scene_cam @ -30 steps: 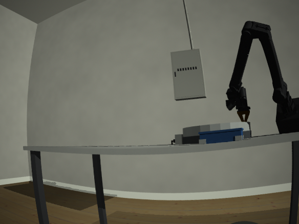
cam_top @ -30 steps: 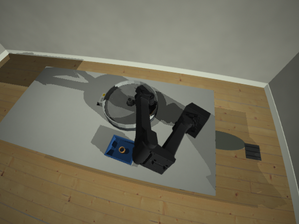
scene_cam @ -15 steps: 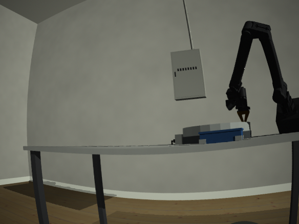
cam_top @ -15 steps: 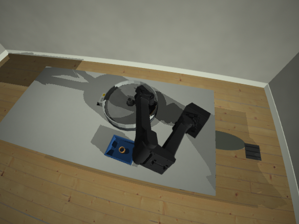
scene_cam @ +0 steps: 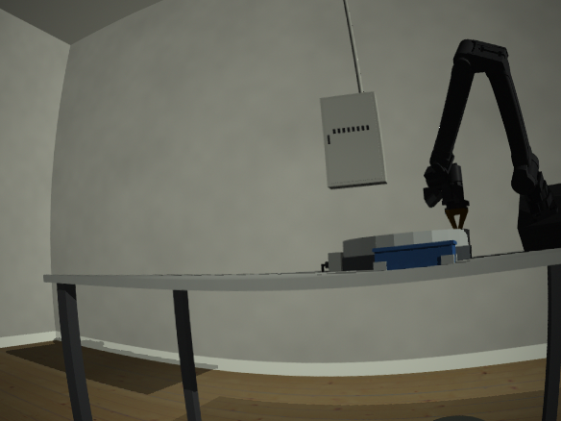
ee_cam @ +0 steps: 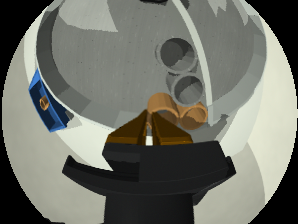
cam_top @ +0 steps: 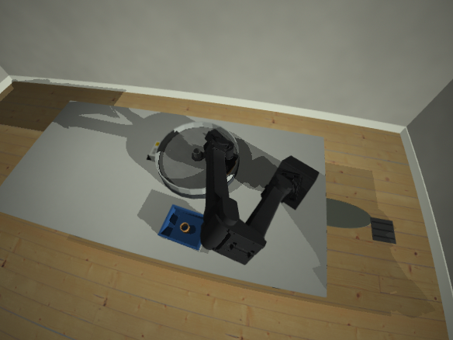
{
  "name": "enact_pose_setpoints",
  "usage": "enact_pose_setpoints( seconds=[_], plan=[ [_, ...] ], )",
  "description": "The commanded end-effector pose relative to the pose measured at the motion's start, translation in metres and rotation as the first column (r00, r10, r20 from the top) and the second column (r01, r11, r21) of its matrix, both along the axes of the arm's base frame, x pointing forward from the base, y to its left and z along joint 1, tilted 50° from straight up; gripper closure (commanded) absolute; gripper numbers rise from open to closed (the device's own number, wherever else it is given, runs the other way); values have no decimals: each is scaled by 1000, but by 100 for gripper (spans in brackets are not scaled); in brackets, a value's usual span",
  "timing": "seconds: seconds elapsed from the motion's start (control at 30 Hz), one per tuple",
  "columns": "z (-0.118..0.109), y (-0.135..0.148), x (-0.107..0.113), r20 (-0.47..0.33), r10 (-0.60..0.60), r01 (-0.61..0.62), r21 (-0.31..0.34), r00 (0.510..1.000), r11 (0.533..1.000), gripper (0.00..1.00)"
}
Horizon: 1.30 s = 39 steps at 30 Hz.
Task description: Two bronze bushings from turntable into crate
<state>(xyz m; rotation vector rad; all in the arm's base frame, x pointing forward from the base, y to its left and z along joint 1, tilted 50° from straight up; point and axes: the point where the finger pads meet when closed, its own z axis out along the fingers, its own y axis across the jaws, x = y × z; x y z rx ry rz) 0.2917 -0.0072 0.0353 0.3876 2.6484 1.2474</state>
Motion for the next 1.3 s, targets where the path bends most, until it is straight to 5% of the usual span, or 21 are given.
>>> enact_pose_setpoints(
  seconds=[0.0,0.77,1.27],
  plan=[
    [-5,4,1,-12,19,-19,-12,1000,1000,100],
    [-4,4,1,-11,21,-21,-12,1000,1000,100],
    [33,-41,0,30,-2,3,-38,1000,999,100]
  ],
)
